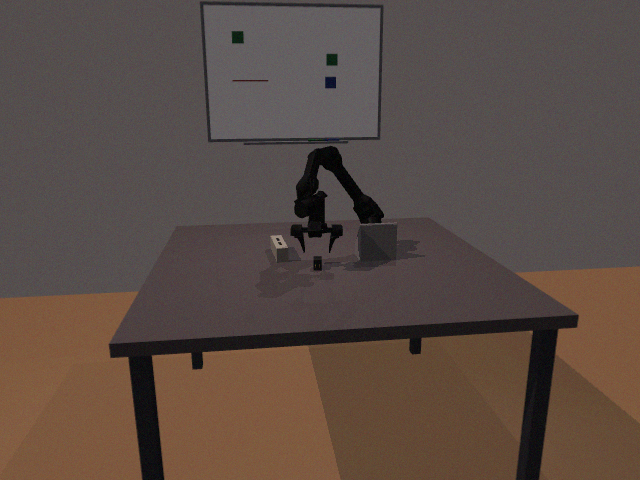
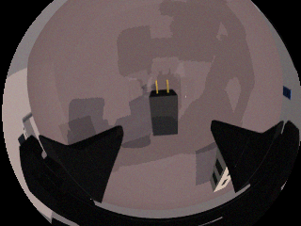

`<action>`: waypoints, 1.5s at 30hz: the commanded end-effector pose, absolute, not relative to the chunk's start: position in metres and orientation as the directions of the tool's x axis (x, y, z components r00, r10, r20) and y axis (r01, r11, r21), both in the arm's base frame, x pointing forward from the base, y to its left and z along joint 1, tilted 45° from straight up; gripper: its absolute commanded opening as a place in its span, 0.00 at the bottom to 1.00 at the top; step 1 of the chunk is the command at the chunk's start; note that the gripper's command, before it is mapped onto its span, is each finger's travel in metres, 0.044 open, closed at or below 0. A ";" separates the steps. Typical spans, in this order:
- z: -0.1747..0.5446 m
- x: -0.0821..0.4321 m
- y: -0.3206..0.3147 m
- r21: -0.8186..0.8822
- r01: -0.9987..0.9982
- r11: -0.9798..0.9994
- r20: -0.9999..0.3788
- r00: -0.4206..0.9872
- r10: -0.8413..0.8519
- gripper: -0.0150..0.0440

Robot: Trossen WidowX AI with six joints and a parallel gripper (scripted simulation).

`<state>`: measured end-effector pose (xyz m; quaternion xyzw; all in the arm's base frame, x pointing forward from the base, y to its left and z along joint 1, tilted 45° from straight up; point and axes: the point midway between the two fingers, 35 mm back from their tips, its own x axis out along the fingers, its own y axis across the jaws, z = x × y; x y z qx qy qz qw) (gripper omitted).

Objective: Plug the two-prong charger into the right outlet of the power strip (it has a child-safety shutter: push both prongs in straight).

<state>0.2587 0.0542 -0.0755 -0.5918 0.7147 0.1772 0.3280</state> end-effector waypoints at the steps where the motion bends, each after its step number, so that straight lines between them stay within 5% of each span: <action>1: -0.080 0.256 0.050 -0.124 -0.965 0.229 -0.669 -0.089 -0.738 1.00; 36: -0.113 0.252 0.017 -0.125 -0.965 0.229 -0.667 -0.089 -0.740 1.00; 45: -0.111 0.255 0.019 -0.134 -0.963 0.236 -0.675 -0.086 -0.733 0.60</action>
